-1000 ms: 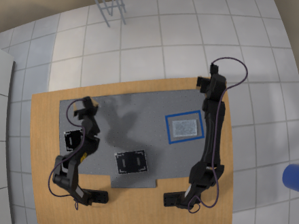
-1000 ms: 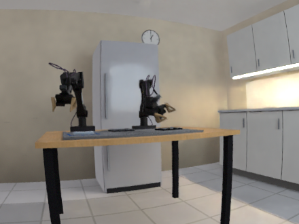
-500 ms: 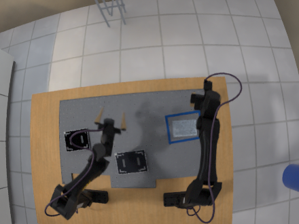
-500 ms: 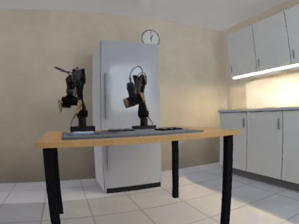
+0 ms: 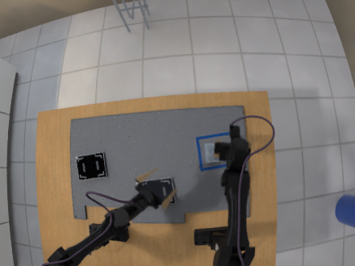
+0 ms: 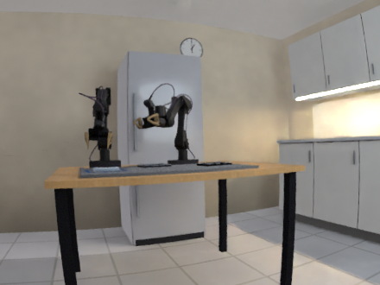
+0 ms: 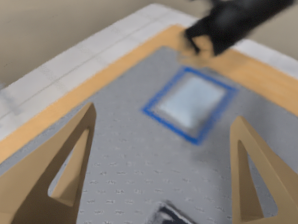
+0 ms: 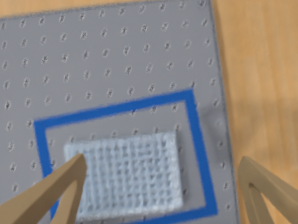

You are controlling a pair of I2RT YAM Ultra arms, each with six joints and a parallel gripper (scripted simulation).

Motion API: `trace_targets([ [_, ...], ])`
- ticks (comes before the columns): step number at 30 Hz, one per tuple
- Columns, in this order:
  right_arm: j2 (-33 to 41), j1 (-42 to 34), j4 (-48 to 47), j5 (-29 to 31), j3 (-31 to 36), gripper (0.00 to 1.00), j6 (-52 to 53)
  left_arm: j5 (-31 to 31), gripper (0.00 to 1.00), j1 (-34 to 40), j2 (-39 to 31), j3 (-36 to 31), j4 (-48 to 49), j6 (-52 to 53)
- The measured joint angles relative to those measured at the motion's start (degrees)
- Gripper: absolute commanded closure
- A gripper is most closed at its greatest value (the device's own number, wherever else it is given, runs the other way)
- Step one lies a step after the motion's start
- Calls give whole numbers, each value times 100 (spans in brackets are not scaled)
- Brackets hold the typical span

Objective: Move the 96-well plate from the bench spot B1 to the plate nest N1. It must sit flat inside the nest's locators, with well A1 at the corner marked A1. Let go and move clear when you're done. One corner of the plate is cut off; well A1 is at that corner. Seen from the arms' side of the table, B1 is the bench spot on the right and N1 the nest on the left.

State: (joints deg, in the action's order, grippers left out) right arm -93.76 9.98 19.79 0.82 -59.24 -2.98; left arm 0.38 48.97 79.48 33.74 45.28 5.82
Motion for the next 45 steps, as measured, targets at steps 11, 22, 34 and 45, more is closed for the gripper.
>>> trace_targets([
  [11, 1029, -326, 267, 63, 992, 0, 160, 553, 0, 570, -743, -385, -179, -310],
  [22, 1176, -376, 273, 76, 1102, 0, 175, 553, 0, 577, -752, -400, -179, -319],
  [34, 1174, -376, 275, 76, 1102, 0, 175, 553, 0, 577, -752, -400, -188, -319],
  [45, 1174, -376, 275, 76, 1102, 0, 175, 553, 0, 577, -752, -400, -188, -319],
])
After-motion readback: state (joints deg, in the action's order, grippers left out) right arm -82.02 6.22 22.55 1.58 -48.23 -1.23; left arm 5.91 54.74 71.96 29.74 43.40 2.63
